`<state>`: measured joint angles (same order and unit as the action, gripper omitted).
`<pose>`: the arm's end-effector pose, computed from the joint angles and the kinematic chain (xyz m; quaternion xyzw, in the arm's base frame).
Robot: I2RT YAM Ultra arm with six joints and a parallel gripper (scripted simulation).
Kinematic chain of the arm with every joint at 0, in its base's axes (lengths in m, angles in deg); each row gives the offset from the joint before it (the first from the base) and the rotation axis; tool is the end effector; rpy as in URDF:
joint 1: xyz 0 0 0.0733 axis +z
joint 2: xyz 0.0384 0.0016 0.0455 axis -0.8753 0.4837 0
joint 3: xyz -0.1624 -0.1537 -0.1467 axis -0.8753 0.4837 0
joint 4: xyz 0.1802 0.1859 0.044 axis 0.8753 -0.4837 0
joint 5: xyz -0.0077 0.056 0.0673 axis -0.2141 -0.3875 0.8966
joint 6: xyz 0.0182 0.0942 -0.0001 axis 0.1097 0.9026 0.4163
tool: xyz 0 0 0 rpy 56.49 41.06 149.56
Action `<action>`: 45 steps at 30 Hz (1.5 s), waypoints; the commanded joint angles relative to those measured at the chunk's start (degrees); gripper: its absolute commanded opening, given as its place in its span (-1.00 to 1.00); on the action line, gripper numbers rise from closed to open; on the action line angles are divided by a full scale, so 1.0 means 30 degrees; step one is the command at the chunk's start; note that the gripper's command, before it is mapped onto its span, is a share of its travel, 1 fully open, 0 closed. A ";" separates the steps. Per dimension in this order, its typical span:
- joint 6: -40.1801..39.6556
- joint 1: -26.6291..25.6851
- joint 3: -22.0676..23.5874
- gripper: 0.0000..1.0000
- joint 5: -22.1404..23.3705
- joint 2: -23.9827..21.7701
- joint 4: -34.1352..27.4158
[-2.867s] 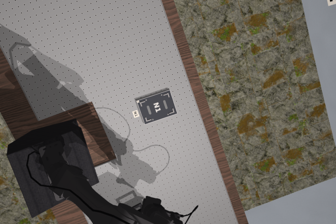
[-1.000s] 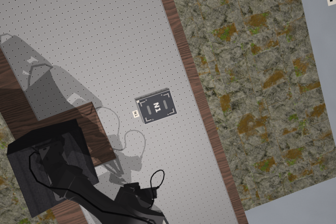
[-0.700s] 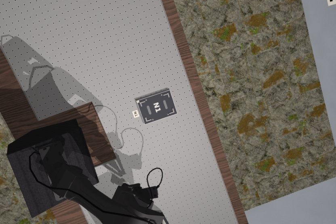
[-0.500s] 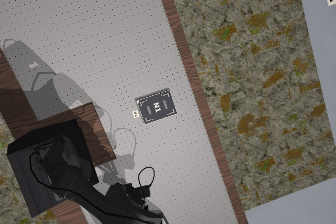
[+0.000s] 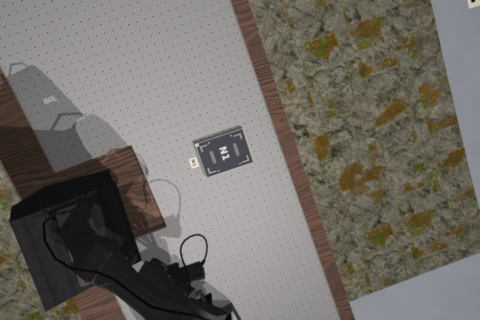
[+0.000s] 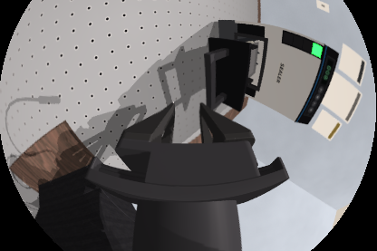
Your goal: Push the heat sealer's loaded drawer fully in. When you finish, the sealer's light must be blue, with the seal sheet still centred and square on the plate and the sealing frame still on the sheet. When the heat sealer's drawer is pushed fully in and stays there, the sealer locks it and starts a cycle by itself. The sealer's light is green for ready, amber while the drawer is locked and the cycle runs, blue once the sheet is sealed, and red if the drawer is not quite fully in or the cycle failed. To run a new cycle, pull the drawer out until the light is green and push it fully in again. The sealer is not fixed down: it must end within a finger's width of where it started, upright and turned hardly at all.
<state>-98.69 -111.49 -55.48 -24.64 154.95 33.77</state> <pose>0.1701 -0.2154 -0.0117 0.0571 0.9017 -0.3418 0.2584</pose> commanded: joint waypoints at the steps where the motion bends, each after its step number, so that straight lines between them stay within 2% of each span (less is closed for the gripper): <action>1: -0.0663 -0.0404 0.0324 -0.40 0.0248 0.0349 0.2025; 2: -0.0686 -0.0419 -0.0274 -0.40 0.0257 0.0356 0.2168; 7: -0.0697 -0.0438 -0.0313 -0.40 0.0302 0.0457 0.2308; 8: -0.0859 -0.0497 0.0616 -0.40 0.0263 0.0568 0.2625; 11: -0.2138 -0.0531 0.1571 -0.40 -0.0454 0.0899 0.4514; 16: -0.3057 -0.0808 0.2960 -0.40 0.0059 0.0889 0.6582; 20: -0.3124 -0.0863 0.3133 -0.40 0.0117 0.1236 0.7355; 21: -0.3139 -0.0876 0.2732 -0.40 0.0127 0.1348 0.7544; 45: -0.3060 -0.0905 0.2693 -0.40 0.0136 0.1517 0.7940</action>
<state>-107.70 -113.32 -47.13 -24.47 159.01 56.13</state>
